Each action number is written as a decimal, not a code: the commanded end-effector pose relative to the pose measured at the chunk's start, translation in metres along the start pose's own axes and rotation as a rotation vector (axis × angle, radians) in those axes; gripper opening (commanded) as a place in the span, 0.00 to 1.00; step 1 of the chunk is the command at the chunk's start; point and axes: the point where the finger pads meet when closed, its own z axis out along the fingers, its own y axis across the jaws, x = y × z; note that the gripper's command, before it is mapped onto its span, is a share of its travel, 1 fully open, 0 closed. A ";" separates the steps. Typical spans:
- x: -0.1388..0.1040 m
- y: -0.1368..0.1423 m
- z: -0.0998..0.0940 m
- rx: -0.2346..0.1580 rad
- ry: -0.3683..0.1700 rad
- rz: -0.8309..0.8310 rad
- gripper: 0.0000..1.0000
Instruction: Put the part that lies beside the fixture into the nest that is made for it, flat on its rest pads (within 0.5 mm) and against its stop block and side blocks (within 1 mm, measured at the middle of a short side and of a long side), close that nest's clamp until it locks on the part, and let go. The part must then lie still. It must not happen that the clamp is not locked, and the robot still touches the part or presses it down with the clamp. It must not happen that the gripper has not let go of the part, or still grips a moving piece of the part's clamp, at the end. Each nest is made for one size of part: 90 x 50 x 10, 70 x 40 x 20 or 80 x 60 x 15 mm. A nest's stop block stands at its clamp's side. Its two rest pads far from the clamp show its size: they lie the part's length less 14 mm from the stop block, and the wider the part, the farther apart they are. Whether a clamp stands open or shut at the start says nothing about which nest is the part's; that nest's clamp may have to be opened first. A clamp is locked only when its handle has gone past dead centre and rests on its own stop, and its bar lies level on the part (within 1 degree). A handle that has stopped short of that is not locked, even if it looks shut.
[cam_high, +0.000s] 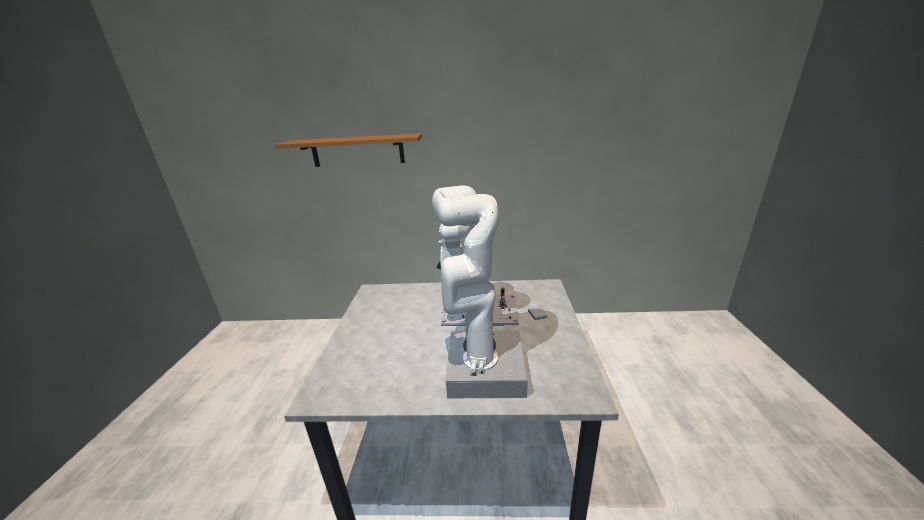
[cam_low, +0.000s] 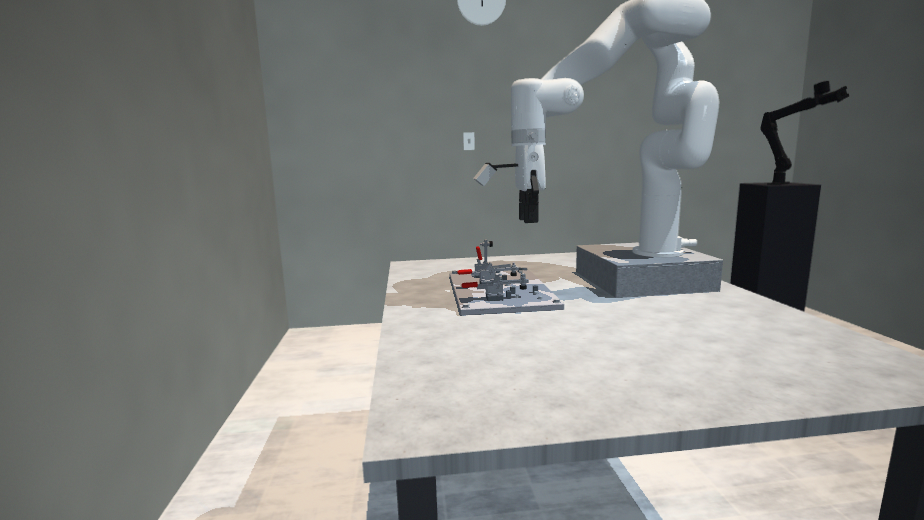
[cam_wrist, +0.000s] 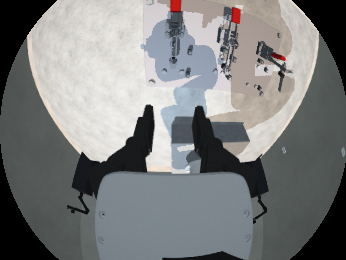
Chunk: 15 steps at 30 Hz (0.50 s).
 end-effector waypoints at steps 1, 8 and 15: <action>0.004 0.000 -0.001 0.001 0.004 0.000 0.47; 0.021 0.000 -0.001 0.001 0.004 0.000 0.47; 0.066 -0.001 -0.002 0.001 0.004 0.000 0.47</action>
